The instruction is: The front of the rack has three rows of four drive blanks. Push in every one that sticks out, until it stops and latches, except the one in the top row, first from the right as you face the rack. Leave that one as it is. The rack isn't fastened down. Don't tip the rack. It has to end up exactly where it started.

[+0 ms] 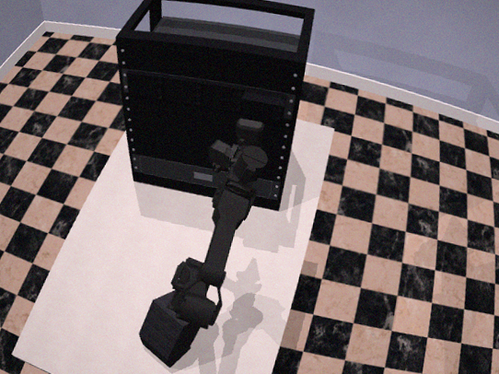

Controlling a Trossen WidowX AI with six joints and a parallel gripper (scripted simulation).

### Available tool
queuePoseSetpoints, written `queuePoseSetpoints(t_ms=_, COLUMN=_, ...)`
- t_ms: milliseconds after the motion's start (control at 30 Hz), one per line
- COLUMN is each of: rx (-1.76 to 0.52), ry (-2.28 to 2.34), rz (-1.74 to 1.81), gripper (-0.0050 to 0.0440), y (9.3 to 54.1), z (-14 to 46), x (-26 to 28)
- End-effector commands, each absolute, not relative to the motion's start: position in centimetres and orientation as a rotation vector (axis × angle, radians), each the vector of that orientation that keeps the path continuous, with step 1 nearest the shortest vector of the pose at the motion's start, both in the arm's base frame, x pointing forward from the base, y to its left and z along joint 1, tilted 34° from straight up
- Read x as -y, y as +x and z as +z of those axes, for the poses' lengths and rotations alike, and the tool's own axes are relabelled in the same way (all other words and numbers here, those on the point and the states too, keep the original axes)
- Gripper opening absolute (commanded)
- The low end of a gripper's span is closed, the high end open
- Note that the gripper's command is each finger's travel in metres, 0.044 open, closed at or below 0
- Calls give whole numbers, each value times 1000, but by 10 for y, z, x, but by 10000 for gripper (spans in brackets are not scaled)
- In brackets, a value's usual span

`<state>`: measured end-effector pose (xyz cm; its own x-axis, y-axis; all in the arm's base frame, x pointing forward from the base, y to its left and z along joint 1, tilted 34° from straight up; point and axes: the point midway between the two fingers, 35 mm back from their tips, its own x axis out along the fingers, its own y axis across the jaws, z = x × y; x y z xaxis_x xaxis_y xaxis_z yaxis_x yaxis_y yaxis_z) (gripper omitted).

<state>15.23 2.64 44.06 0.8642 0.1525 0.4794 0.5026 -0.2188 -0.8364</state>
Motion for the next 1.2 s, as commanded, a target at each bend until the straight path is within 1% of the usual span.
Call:
queuePoseSetpoints(t_ms=0, rx=523, ry=-1781, rz=-359, gripper=0, y=147, z=447, x=-25)
queuePoseSetpoints(t_ms=1167, rx=521, ry=-1782, rz=-356, gripper=0, y=147, z=447, x=-21)
